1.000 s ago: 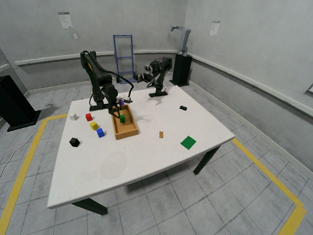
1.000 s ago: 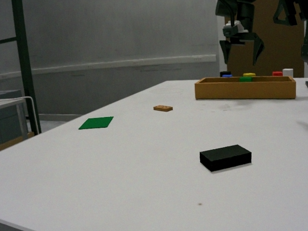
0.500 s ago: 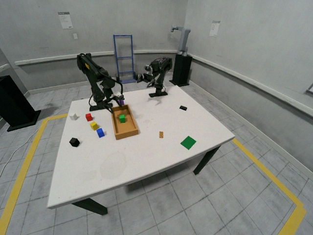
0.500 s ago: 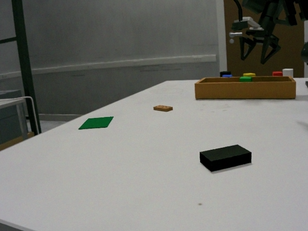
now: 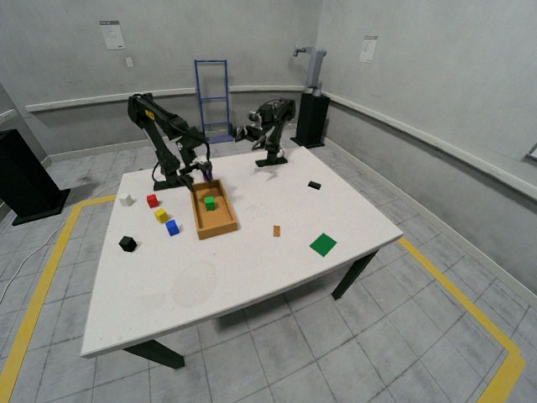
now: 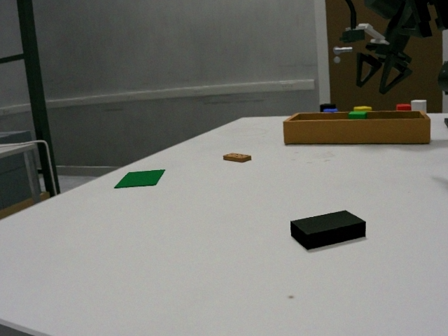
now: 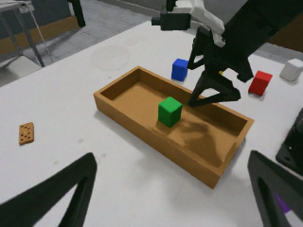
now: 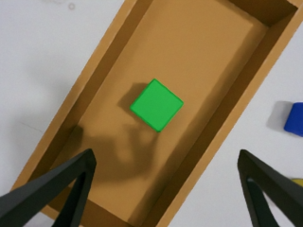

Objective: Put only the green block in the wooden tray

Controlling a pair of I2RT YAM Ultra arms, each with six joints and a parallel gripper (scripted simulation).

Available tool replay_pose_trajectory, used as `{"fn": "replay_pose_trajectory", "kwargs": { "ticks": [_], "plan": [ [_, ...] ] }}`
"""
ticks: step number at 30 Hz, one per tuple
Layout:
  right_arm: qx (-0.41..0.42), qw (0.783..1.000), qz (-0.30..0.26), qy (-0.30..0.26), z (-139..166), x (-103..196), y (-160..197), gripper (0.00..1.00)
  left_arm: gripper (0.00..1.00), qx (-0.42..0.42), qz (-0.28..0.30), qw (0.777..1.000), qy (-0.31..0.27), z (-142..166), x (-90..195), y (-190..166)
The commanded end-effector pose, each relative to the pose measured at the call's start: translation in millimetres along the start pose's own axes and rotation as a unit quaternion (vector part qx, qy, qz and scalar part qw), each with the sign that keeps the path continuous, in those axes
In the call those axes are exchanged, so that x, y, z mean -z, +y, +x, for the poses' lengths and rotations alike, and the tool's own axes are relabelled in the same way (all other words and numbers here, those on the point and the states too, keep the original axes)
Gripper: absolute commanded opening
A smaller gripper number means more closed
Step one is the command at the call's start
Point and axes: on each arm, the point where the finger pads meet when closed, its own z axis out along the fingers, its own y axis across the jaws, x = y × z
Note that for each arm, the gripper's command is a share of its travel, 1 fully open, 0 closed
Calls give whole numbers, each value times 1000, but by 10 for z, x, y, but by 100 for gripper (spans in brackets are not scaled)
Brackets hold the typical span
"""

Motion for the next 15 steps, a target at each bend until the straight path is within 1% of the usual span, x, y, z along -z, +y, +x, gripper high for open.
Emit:
{"fn": "replay_pose_trajectory", "kwargs": {
  "ticks": [1,15],
  "plan": [
    [-10,999,11,-30,-115,87,-38,100,100,-3,3,1000,-5,-16,48,-21],
    [-13,1000,13,-26,-108,69,-52,100,100,-3,3,1000,-5,-16,48,-21]
  ]
}}
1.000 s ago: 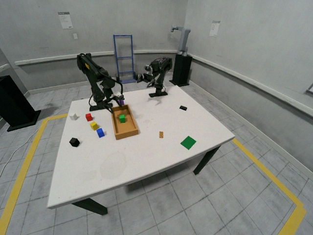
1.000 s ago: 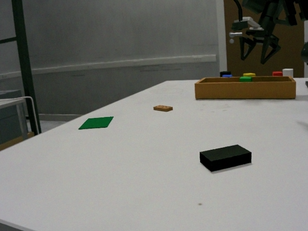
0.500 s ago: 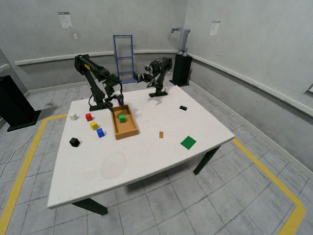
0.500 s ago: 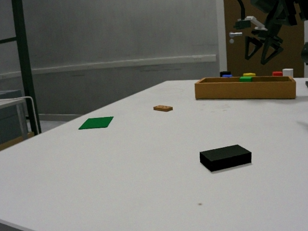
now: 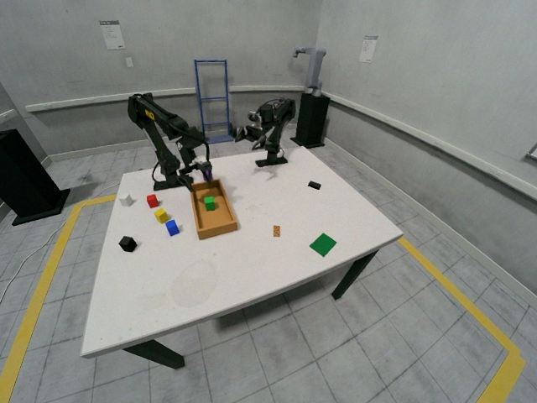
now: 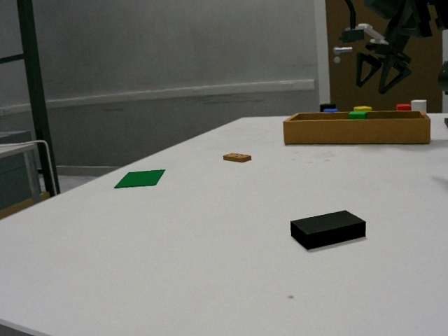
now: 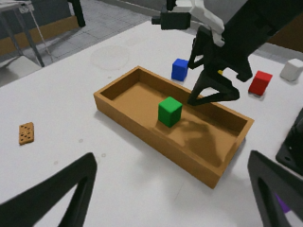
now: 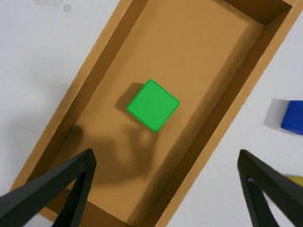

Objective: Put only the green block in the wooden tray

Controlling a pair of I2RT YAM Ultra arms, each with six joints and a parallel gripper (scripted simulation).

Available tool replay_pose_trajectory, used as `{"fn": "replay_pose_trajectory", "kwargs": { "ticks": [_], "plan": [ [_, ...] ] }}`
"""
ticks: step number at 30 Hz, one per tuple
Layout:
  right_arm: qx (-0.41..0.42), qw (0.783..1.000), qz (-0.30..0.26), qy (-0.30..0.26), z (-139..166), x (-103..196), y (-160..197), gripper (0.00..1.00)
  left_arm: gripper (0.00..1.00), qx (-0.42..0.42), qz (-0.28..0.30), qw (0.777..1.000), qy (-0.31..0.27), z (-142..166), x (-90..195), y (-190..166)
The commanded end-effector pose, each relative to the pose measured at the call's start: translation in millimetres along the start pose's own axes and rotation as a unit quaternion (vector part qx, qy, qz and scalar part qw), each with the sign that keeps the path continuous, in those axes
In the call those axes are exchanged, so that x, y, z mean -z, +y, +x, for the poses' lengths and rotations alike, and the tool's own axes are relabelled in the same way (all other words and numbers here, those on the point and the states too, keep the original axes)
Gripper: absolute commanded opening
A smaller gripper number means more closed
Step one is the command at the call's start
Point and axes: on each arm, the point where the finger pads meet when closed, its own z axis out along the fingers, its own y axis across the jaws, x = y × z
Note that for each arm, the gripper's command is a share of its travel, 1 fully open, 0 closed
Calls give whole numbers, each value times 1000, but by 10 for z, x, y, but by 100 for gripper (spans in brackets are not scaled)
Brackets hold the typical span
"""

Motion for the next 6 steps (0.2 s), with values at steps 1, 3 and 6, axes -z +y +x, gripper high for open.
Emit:
{"fn": "replay_pose_trajectory", "kwargs": {
  "ticks": [1,3,6],
  "plan": [
    [-7,1000,6,-26,-109,68,-29,100,100,-3,3,1000,-5,-16,48,-21],
    [-7,1000,6,-26,-109,68,-29,100,100,-3,3,1000,-5,-16,48,-21],
    [-7,1000,6,-26,-109,68,-29,100,100,-3,3,1000,-5,-16,48,-21]
  ]
}}
